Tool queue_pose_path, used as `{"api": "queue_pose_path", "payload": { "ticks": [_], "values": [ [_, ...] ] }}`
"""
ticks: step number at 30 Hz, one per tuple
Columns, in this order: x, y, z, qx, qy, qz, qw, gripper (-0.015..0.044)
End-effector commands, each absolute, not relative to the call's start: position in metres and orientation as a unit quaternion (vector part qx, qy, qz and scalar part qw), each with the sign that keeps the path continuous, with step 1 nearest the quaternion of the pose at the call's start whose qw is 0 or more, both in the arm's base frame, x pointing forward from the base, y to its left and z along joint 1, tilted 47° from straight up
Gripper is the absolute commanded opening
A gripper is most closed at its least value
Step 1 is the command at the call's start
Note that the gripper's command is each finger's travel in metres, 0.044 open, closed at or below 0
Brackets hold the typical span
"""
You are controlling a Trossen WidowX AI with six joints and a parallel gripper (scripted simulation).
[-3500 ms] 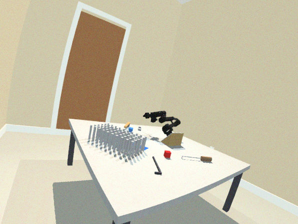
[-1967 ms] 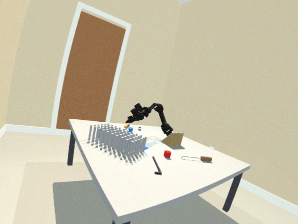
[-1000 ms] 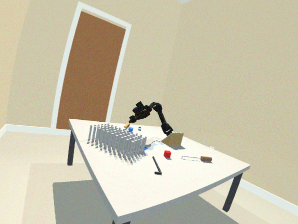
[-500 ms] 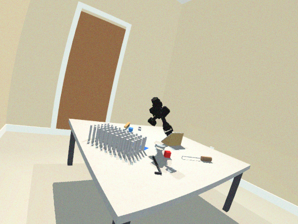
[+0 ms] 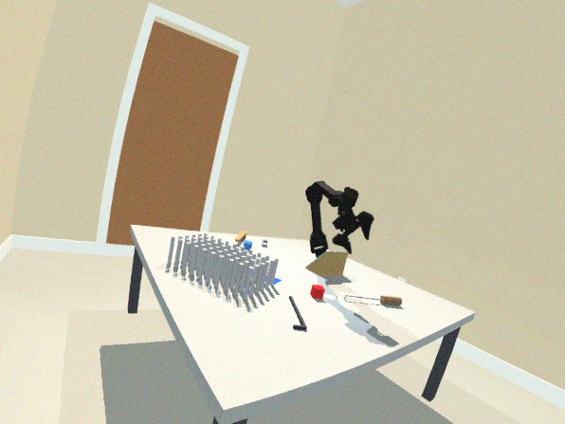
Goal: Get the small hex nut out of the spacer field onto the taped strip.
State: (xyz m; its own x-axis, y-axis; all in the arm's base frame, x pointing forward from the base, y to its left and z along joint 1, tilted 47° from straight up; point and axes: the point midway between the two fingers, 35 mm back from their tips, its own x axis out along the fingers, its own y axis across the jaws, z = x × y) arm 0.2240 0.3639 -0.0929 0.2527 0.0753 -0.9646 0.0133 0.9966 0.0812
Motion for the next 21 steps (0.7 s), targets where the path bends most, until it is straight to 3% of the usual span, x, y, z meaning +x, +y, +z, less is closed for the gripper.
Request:
{"api": "queue_pose_path", "payload": {
  "ticks": [1, 13, 21],
  "values": [
    [0.171, 0.374, -0.129, 0.034, 0.638, -0.037, 0.769, 0.0440],
    [-0.006, 0.335, -0.237, 0.021, 0.583, -0.265, 0.768, 0.0440],
    [-0.014, 0.330, -0.242, 0.021, 0.574, -0.276, 0.771, 0.0440]
  ]
}}
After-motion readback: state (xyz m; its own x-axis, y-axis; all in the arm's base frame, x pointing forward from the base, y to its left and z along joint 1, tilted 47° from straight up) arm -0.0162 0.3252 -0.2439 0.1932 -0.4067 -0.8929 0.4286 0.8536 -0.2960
